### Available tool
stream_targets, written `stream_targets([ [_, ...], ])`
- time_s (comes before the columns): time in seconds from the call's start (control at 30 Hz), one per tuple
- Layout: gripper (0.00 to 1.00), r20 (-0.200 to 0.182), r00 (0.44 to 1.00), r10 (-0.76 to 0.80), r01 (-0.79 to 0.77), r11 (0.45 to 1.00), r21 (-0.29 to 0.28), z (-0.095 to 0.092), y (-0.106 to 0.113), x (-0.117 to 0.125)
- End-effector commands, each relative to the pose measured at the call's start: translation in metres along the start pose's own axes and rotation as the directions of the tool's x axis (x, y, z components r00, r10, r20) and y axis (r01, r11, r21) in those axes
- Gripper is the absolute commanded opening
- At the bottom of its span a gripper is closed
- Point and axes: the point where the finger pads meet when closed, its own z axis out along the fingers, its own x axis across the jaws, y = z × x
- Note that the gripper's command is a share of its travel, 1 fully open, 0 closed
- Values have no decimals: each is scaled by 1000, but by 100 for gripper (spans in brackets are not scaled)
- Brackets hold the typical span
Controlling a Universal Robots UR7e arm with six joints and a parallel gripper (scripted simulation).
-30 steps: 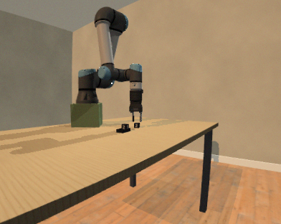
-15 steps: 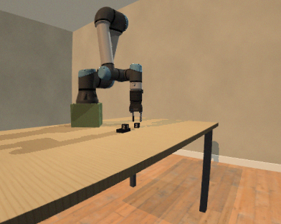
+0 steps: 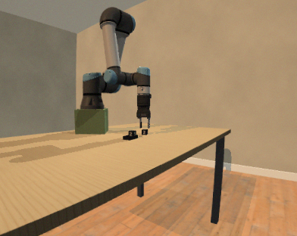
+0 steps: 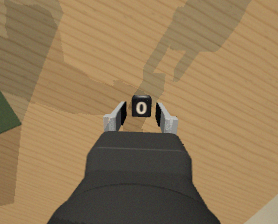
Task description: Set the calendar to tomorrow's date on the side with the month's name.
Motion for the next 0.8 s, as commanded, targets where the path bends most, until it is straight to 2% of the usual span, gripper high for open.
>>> stream_targets([
  [0.0,87,-1,1000,0,0,1000,0,-4,0,0],
  [0.43,87,-1,1000,0,0,1000,0,-38,0,0],
  [0.77,87,-1,1000,0,0,1000,-3,-40,0,0],
])
